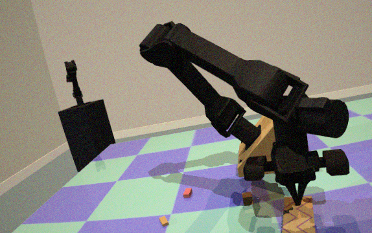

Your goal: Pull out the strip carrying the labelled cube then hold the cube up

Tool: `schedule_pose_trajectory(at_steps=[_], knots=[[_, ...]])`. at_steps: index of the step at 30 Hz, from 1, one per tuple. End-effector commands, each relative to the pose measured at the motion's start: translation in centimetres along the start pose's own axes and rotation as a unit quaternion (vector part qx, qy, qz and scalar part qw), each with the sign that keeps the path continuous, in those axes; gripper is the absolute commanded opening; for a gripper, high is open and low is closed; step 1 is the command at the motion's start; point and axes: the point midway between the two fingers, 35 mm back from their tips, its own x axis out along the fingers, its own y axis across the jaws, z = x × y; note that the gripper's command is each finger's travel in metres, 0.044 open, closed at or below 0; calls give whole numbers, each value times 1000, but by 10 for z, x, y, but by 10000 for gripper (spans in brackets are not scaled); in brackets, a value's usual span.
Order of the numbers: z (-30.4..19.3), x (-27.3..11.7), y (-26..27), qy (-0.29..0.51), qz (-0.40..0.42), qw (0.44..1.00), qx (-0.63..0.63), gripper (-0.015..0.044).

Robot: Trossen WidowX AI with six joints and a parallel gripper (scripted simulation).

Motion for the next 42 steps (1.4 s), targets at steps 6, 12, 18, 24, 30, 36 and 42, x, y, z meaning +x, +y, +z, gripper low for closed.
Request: schedule_pose_trajectory(at_steps=[6, 12, 18, 24, 30, 36, 42], knots=[[-23, 5, -5, 15, -5, 1000, -4, 0], [-32, 5, -5, 15, -4, 1000, -5, 0], [-38, 4, -5, 15, -4, 1000, -5, 0], [-38, 4, -5, 15, -4, 1000, -5, 0], [-38, 4, -5, 15, -4, 1000, -5, 0], [-38, 4, -5, 15, -4, 1000, -5, 0], [-38, 4, -5, 15, -4, 1000, -5, 0]])
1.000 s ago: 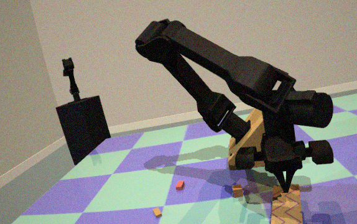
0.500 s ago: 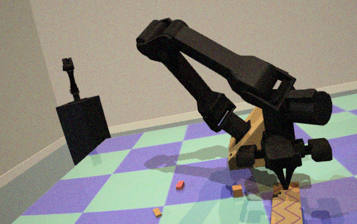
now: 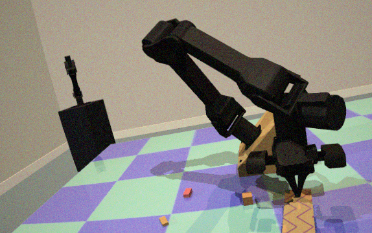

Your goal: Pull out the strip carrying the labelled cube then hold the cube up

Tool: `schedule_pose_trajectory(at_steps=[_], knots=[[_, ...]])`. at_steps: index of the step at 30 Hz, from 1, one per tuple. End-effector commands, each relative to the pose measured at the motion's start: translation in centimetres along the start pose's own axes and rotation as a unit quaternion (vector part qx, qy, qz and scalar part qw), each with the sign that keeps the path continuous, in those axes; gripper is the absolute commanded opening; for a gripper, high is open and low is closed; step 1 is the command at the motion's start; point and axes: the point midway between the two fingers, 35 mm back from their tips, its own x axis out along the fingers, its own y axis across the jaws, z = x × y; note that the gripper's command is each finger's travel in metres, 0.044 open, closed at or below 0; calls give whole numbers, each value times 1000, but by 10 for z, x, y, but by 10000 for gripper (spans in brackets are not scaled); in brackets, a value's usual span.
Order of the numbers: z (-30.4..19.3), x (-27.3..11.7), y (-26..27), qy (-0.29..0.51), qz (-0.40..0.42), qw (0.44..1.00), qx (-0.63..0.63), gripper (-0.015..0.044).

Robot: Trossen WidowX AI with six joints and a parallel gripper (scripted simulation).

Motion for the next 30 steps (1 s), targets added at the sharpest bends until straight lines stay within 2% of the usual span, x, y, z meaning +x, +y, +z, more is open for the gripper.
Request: schedule_pose_trajectory(at_steps=[1, 7, 12, 19, 30], knots=[[-9, 5, -5, 13, -5, 1000, -3, 0], [-9, 5, -5, 13, -5, 1000, -3, 0], [2, -40, 1, 12, -4, 1000, -3, 0], [0, -43, 1, 13, -4, 1000, -3, 0], [41, -40, -4, 12, -5, 1000, 4, 289]])
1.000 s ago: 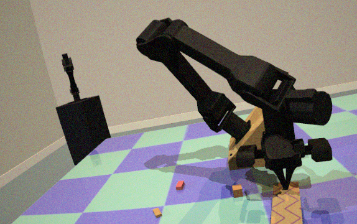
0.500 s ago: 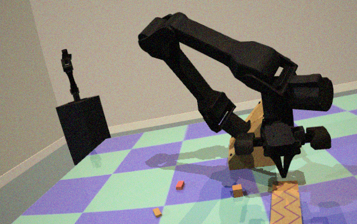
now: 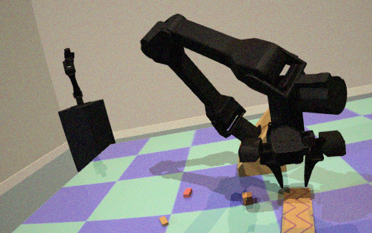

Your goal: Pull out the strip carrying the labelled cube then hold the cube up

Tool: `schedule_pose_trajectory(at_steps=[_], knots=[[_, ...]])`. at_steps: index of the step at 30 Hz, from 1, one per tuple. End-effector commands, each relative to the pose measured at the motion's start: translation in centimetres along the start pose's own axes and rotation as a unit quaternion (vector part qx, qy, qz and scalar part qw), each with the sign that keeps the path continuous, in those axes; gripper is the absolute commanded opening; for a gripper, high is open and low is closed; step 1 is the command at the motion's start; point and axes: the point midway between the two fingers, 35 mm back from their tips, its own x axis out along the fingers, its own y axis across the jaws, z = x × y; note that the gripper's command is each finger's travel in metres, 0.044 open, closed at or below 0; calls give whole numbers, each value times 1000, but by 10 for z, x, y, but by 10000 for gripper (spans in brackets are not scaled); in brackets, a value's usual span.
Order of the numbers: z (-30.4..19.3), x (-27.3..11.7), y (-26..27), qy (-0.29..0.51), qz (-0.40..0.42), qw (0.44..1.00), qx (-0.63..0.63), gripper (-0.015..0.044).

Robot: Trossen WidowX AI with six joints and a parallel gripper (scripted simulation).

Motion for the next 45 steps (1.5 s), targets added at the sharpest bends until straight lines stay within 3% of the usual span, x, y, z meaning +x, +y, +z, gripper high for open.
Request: schedule_pose_trajectory(at_steps=[1, 6, 45], knots=[[16, -2, 0, -3, 0, 1000, 0, 315], [33, -4, -1, -3, 0, 1000, 1, 440], [155, -23, -2, -6, 0, 1000, 3, 440]])
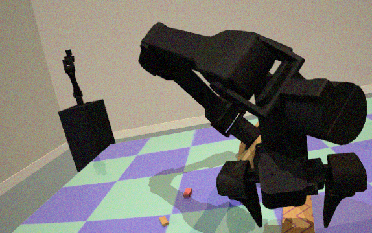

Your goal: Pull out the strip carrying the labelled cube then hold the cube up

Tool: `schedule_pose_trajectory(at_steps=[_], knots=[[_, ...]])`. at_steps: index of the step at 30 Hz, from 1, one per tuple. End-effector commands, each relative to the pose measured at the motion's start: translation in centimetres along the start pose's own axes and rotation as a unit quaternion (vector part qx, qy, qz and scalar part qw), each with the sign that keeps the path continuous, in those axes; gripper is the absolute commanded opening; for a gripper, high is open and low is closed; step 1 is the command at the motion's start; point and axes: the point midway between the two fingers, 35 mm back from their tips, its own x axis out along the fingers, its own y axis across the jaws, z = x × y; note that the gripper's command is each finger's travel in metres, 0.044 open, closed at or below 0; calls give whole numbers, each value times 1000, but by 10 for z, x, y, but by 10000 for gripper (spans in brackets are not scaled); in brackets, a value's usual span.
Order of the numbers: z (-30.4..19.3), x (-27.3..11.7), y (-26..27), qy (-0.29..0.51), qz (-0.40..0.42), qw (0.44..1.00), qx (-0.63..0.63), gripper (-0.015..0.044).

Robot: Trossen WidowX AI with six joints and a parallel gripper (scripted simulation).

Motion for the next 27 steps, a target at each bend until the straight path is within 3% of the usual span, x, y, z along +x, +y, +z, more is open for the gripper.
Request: schedule_pose_trajectory(at_steps=[1, 9, 16, 27], knots=[[16, -2, 2, -2, -1, 1000, -2, 440], [37, -5, 5, -3, -1, 1000, -1, 440], [38, 4, 5, -3, -1, 1000, -1, 256], [39, 22, 5, -3, -1, 1000, -1, 250]])
